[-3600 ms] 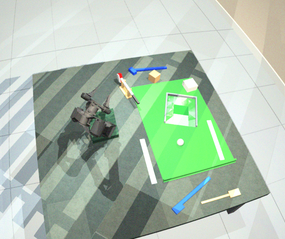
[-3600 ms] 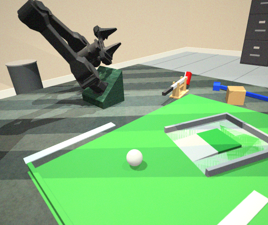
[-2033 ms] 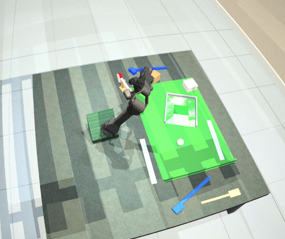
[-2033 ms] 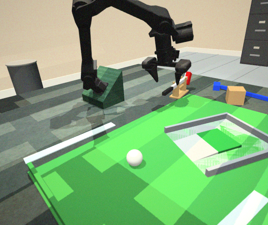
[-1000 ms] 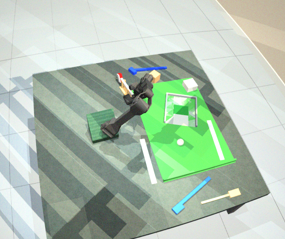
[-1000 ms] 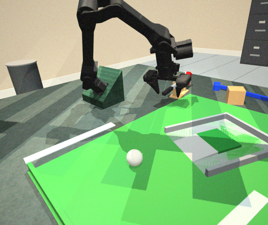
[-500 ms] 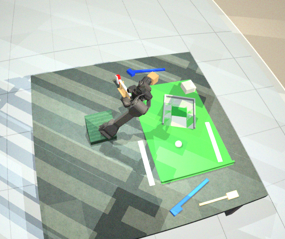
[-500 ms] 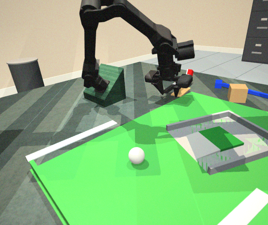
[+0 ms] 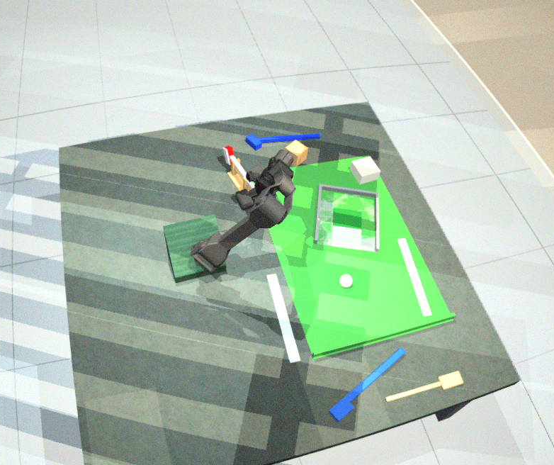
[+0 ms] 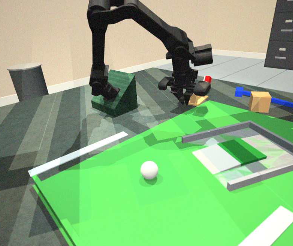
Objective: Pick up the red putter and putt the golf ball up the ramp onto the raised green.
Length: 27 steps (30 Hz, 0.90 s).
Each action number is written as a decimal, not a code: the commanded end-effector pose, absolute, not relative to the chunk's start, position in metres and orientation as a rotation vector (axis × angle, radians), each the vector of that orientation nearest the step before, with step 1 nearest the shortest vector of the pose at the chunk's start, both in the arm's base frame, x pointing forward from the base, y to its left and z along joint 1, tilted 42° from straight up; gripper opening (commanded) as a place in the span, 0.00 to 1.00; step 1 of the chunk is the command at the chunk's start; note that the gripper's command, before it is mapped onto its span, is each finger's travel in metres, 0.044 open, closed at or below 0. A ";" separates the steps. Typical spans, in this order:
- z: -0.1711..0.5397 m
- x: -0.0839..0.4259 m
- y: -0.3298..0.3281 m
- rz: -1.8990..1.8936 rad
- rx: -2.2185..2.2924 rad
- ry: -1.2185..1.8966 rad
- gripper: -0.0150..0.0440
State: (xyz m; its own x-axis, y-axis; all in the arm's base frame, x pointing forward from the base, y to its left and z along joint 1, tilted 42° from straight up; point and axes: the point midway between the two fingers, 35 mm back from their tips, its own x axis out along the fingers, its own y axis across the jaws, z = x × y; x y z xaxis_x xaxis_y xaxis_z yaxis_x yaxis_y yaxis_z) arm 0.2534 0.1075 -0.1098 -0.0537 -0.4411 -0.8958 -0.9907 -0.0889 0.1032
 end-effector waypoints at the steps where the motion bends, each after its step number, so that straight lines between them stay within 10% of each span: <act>1: -0.105 0.255 0.113 1.104 -1.586 1.546 0.25; 27: -0.005 0.265 0.142 0.830 -1.439 1.619 0.25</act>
State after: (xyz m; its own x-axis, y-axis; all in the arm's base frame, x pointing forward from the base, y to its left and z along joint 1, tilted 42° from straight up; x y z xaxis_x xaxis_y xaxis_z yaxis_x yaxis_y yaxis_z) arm 0.2603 0.1507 -0.0203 -0.0500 -0.4678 -0.8824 -0.9981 0.0541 0.0278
